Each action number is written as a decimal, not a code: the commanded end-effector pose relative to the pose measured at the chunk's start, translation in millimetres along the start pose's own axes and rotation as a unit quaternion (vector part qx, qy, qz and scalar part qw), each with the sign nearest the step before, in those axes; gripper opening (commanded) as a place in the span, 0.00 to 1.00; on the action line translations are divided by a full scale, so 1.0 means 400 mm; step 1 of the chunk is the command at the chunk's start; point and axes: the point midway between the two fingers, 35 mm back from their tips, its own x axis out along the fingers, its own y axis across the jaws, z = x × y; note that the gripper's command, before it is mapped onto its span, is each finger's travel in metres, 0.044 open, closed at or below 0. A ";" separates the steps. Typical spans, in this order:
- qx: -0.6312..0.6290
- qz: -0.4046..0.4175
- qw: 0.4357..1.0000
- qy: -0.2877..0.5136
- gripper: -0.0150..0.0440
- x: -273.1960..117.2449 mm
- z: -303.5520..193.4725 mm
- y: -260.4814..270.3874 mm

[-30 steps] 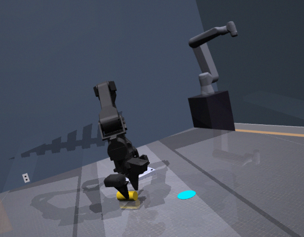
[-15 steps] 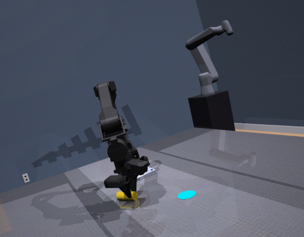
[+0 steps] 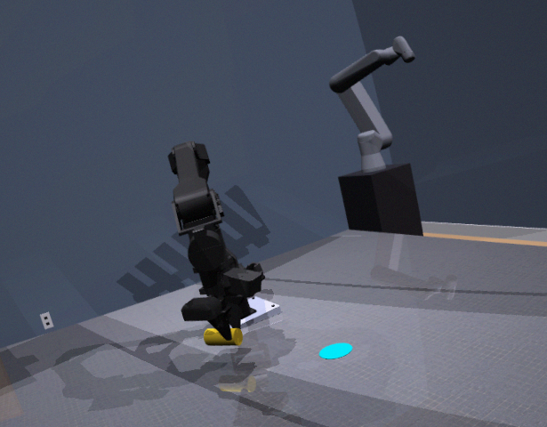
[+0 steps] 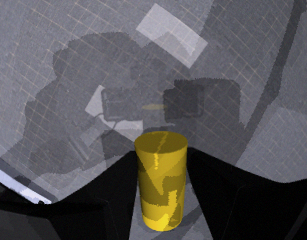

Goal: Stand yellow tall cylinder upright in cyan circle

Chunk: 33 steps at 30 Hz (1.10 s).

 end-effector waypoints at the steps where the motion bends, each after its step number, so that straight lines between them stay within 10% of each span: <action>1: 0.002 -0.005 1.000 0.000 0.43 -0.039 0.001 -0.005; 33: -0.041 -0.005 0.999 -0.002 0.43 -0.196 0.061 -0.002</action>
